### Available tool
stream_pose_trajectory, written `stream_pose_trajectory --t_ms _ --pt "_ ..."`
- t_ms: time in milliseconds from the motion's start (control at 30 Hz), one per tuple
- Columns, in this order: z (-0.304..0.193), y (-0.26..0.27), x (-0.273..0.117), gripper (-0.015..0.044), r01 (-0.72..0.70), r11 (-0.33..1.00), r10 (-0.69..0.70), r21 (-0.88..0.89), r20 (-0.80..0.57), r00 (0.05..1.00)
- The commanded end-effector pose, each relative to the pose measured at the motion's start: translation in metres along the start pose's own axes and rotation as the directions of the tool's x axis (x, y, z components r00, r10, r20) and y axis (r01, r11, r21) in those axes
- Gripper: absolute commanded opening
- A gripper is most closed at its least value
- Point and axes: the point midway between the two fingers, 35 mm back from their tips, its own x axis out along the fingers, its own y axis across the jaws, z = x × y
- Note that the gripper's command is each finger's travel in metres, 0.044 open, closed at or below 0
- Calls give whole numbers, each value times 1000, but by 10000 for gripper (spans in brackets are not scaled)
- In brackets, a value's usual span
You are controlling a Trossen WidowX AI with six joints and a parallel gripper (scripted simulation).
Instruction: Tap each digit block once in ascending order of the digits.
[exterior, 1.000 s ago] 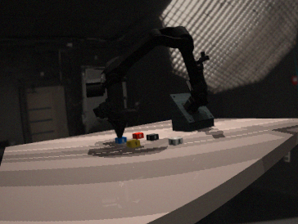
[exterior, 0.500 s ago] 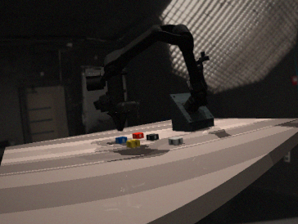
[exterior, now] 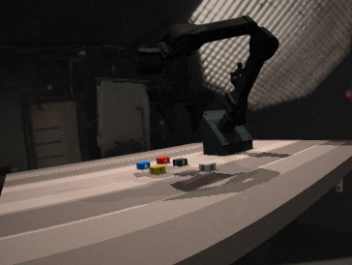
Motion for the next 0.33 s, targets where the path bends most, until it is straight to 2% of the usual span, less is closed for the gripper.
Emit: stream_pose_trajectory --t_ms 0,133,300 --pt "-25 41 -13 400 -13 1000 13 24 3 1000" --pt "-48 71 -22 400 -23 999 23 40 5 1000" --pt "-51 75 -23 400 -25 999 25 42 5 1000"
